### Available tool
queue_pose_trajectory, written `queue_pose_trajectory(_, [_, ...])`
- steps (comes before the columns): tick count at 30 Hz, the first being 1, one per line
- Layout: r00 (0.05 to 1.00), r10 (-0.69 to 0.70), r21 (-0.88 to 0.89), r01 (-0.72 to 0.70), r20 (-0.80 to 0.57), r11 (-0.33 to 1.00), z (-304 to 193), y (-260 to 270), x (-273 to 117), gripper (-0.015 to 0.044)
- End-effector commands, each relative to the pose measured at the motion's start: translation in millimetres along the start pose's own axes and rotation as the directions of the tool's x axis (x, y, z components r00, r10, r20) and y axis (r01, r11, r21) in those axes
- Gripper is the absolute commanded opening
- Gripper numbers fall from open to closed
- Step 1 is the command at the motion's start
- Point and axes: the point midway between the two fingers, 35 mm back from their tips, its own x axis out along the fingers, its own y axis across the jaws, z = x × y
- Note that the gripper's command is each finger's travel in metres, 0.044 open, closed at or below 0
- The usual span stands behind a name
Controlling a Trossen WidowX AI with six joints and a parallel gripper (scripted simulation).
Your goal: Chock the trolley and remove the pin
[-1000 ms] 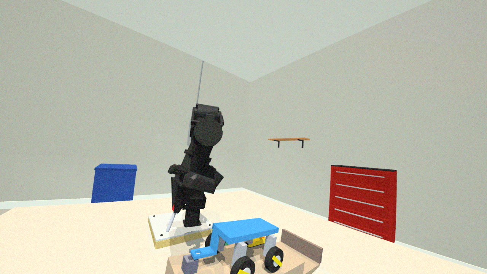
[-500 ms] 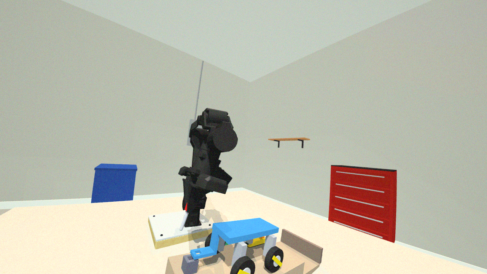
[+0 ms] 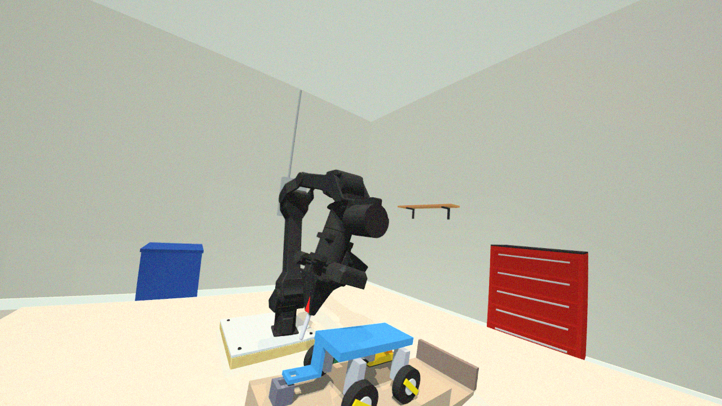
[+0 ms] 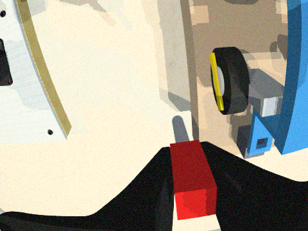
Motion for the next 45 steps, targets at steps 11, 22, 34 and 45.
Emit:
queue_pose_trajectory(11, [1.0, 0.006, 0.001, -0.006, 0.002, 1.0, 50, 1, -6, 0.0])
queue_pose_trajectory(22, [1.0, 0.007, 0.001, -0.007, 0.005, 1.0, 92, 2, -10, 0.0])
queue_pose_trajectory(34, [1.0, 0.007, 0.0, -0.007, 0.009, 1.0, 144, 6, -16, 0.0])
queue_pose_trajectory(45, [0.999, -0.002, -0.161, 0.008, 0.042, 0.987, 148, 7, -16, 0.0])
